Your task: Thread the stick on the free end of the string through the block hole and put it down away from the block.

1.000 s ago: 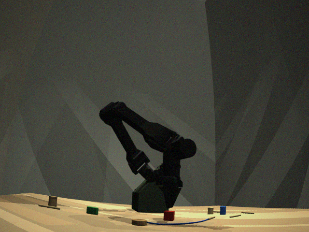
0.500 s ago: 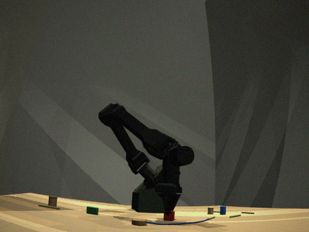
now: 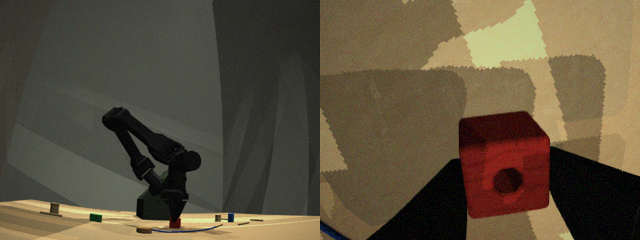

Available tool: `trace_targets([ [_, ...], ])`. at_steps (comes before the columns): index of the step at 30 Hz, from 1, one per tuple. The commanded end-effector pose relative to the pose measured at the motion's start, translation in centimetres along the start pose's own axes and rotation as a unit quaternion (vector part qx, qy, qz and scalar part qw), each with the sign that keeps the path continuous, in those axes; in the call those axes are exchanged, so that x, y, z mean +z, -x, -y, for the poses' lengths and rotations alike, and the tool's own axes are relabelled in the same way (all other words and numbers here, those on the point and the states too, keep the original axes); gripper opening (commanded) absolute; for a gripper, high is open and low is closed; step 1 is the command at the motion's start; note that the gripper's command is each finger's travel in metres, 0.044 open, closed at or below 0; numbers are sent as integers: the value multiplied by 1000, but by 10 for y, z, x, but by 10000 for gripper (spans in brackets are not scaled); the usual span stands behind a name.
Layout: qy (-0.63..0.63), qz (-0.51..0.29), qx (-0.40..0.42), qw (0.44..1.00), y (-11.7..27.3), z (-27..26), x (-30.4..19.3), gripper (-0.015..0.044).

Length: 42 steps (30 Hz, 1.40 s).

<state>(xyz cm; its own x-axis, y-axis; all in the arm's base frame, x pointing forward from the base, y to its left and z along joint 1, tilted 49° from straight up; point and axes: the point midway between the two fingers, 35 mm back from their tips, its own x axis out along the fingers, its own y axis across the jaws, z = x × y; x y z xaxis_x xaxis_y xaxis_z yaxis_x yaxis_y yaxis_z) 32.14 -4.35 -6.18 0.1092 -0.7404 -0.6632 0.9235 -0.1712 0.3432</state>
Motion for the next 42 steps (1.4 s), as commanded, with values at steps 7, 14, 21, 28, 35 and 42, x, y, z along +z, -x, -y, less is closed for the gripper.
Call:
trace_targets([
  [7,0,0,0,1000,3,0,0,0],
  [14,0,0,0,1000,8,0,0,0],
  [21,0,0,0,1000,12,0,0,0],
  [28,0,-3,-1,1000,15,0,0,0],
  [35,-1,-46,-13,999,11,1,5,0],
  [42,-1,-104,-16,994,8,2,12,0],
])
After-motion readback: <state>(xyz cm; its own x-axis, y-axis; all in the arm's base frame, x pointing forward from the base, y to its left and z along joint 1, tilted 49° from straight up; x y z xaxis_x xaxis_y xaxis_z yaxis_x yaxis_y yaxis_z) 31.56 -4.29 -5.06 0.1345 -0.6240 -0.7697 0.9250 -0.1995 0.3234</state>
